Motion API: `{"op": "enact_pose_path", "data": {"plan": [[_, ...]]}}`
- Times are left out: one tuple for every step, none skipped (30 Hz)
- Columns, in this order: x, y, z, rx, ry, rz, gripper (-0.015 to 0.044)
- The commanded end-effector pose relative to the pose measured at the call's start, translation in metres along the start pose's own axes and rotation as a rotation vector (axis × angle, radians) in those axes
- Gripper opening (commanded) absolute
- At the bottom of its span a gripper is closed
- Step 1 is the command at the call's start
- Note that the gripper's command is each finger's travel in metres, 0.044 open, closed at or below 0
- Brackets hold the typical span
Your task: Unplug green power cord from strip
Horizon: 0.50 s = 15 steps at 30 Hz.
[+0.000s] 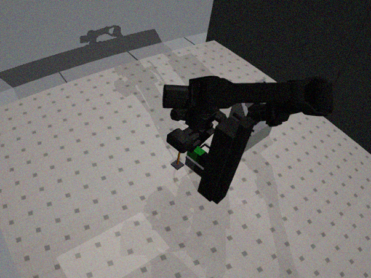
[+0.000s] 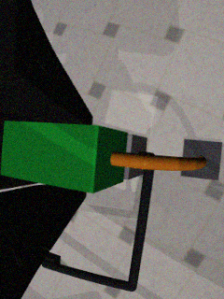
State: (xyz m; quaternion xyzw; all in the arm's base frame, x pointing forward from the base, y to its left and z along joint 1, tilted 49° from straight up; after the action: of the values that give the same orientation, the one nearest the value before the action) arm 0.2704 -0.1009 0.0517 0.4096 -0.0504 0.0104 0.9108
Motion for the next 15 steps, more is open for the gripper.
{"op": "enact_pose_path", "data": {"plan": [[0.0,0.0,0.0,0.0,0.0,0.002,0.0008],[0.0,0.0,0.0,0.0,0.0,0.002,0.0002],[0.0,0.0,0.0,0.0,0.0,0.002,0.0],[0.0,-0.001,0.0,0.0,0.0,0.002,0.0],[0.0,-0.001,0.0,0.0,0.0,0.002,0.0],[0.001,-0.002,0.0,0.0,-0.001,0.002,0.0],[0.001,-0.004,0.001,0.0,-0.001,0.002,0.0],[0.001,-0.005,0.001,-0.001,-0.001,0.002,0.0],[0.001,-0.007,0.001,-0.001,-0.001,0.002,0.0],[0.001,-0.008,0.001,-0.001,-0.001,0.002,0.0],[0.001,-0.01,0.001,-0.001,-0.001,0.002,0.0],[0.001,-0.011,0.001,-0.001,-0.001,0.001,0.0],[0.001,-0.013,0.001,-0.001,-0.001,0.001,0.0],[0.002,-0.015,0.001,-0.001,-0.001,0.001,0.0],[0.002,-0.016,0.001,-0.002,-0.001,0.001,0.0]]}}
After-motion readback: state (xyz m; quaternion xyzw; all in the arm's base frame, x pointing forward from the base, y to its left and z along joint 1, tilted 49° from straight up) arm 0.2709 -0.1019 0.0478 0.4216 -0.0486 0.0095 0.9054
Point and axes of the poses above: the point midway between the two fingers, 35 mm back from their tips, its own z axis back along the fingers, its own x axis across the jaws, y = z × x, the point moved 7 cm from there along z, back along the fingers, and after that the axes turned 1 degree about z, right-handed, at the moved point
